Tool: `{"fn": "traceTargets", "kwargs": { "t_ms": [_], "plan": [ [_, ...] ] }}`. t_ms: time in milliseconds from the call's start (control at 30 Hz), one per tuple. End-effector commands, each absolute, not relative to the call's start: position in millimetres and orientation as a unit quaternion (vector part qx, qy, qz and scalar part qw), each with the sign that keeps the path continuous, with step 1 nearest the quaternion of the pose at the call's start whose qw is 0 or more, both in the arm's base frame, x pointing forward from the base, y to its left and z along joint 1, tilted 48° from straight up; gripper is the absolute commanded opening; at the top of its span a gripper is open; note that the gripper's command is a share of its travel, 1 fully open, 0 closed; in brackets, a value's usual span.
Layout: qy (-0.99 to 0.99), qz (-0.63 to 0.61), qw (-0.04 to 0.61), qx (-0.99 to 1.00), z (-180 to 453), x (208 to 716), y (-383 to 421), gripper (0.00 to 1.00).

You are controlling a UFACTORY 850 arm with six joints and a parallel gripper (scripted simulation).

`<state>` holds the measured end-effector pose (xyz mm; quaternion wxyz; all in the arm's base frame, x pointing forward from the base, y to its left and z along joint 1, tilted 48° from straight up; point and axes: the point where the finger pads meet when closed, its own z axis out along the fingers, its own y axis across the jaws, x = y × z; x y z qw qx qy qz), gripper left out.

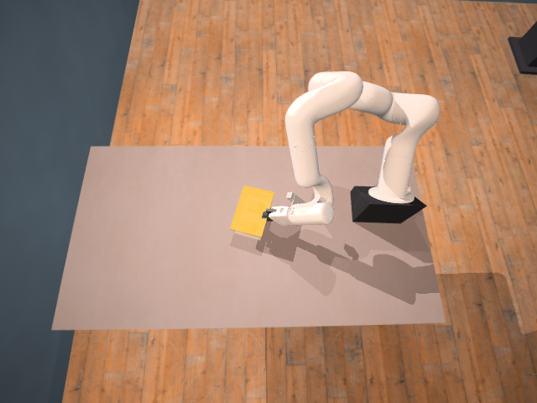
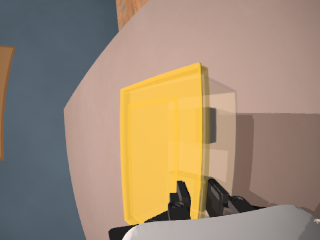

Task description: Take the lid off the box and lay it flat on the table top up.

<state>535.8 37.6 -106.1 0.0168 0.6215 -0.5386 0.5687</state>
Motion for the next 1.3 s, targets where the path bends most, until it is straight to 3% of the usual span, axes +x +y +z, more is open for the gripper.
{"fn": "traceTargets", "kwargs": {
  "t_ms": [0,1267],
  "plan": [
    [-0.541,0.566,0.019,0.621,-104.8,536.4,39.2,0.0],
    [-0.556,0.552,0.035,0.621,-99.8,537.6,44.4,0.0]
  ]
}}
